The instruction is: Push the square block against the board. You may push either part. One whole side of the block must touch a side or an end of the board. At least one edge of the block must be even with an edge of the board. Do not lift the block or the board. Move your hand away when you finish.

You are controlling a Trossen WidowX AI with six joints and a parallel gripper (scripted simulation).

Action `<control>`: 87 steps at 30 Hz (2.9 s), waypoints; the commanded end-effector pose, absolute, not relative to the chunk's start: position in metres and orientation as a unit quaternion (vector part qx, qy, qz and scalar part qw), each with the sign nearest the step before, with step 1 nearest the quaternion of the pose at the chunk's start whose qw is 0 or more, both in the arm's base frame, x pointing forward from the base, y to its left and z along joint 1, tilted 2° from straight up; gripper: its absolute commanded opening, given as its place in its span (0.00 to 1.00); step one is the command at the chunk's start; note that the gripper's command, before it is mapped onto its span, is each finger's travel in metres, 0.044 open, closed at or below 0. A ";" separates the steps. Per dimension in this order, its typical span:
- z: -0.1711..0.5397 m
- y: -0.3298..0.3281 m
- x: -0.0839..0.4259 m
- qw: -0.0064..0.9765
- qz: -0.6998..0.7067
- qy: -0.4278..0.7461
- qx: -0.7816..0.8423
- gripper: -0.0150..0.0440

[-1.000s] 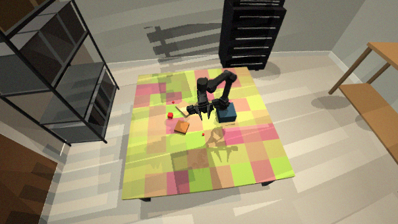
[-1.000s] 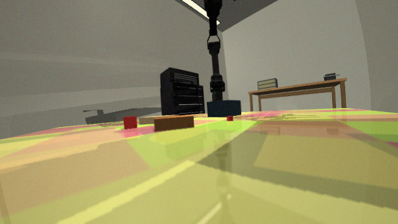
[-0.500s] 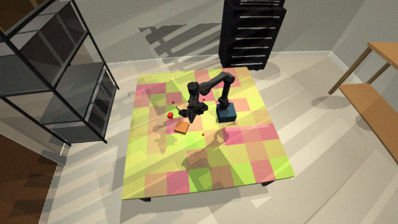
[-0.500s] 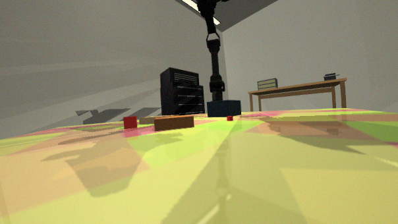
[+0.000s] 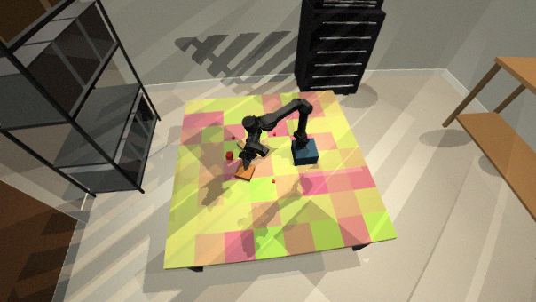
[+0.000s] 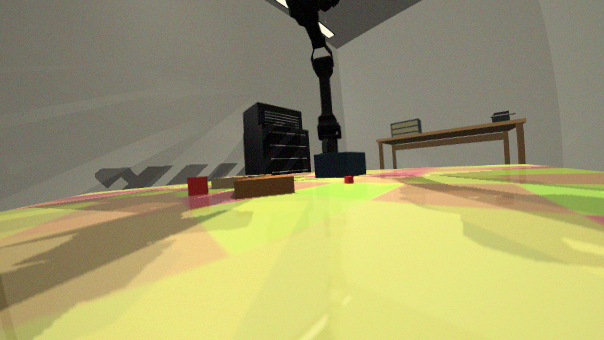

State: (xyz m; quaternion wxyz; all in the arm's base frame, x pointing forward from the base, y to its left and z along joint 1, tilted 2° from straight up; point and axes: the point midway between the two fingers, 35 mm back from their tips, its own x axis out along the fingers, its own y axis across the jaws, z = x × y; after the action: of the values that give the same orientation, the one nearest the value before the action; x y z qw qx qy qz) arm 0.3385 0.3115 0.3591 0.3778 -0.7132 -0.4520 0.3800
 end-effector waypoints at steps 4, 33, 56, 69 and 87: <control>0.331 0.304 0.363 0.449 0.439 -0.363 -0.689 0.25; 0.232 0.241 0.435 0.681 0.511 0.020 -0.524 0.25; 0.158 0.190 0.460 0.789 0.425 0.319 -0.307 0.25; 0.119 0.157 0.465 0.809 0.320 0.461 -0.176 0.25; 0.068 0.108 0.460 0.785 0.119 0.608 0.003 0.25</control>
State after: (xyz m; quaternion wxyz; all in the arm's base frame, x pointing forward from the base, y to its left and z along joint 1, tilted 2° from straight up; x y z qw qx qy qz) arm 0.4624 0.1181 0.0824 0.7972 -0.0283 0.5810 0.1615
